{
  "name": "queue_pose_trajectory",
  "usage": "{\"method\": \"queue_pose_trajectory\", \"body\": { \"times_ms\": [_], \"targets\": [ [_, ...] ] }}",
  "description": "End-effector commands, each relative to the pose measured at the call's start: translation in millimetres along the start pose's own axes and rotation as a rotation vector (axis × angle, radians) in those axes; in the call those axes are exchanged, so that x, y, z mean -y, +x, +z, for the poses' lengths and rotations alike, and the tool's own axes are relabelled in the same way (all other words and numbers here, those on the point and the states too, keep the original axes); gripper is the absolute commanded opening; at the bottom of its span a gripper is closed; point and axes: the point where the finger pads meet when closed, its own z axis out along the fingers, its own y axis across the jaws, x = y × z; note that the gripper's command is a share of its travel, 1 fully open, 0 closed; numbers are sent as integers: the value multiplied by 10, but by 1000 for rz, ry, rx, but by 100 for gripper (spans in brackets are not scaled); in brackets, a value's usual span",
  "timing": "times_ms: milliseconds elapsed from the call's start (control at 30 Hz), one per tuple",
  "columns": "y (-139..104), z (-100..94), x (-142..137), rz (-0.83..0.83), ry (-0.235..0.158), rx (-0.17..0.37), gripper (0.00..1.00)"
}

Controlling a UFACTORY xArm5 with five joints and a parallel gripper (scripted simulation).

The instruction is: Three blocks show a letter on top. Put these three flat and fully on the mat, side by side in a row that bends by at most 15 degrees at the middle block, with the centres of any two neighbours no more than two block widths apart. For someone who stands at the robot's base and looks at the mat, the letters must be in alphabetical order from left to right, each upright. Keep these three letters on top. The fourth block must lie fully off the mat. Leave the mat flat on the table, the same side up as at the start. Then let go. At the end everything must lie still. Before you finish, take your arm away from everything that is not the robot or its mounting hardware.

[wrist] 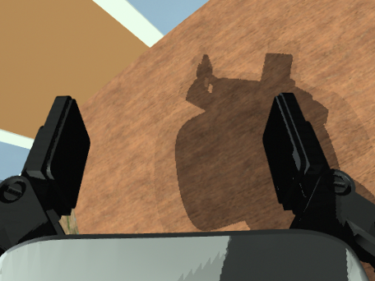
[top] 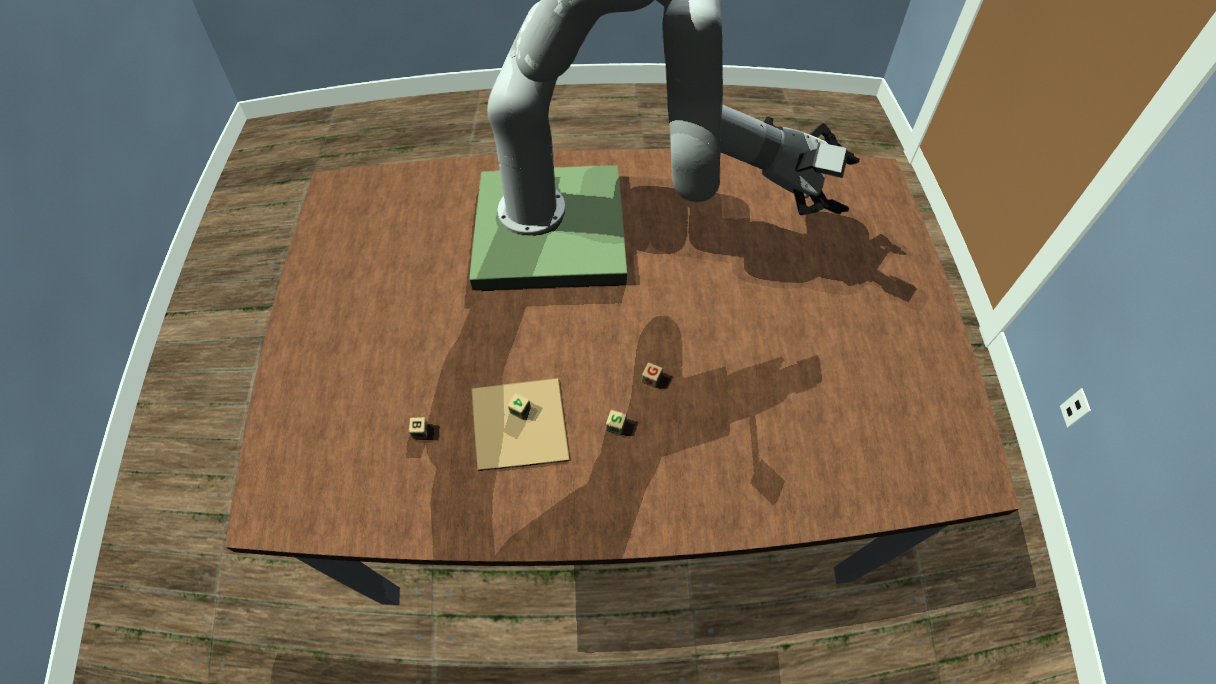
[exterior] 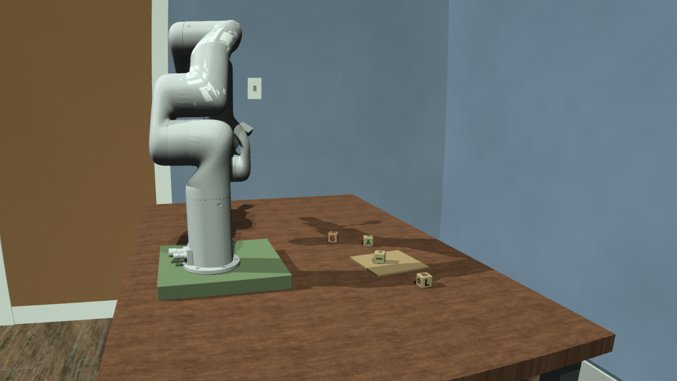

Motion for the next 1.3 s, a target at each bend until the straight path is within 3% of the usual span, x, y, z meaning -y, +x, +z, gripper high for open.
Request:
{"method": "queue_pose_trajectory", "body": {
  "times_ms": [0, 133, 200, 233, 267, 633, 767, 833, 933, 967, 1067, 1100, 1133, 1200, 1267],
  "targets": [
    [117, 70, -329, -90, -93, 45, 100],
    [199, 86, -641, -167, -171, 98, 100],
    [199, 86, -641, -167, -171, 98, 100],
    [244, 78, -831, -211, -216, 134, 100],
    [265, 69, -921, -231, -236, 153, 100],
    [420, -159, -1752, -402, -394, 358, 100],
    [428, -184, -1807, -412, -402, 374, 100],
    [465, -356, -2113, -467, -443, 473, 100],
    [472, -408, -2191, -480, -452, 500, 100],
    [484, -526, -2348, -507, -467, 558, 100],
    [493, -678, -2522, -534, -479, 627, 100],
    [493, -678, -2522, -534, -479, 627, 100],
    [495, -808, -2650, -554, -484, 683, 100],
    [494, -928, -2754, -569, -485, 732, 100],
    [493, -967, -2785, -573, -485, 748, 100]
  ]
}}
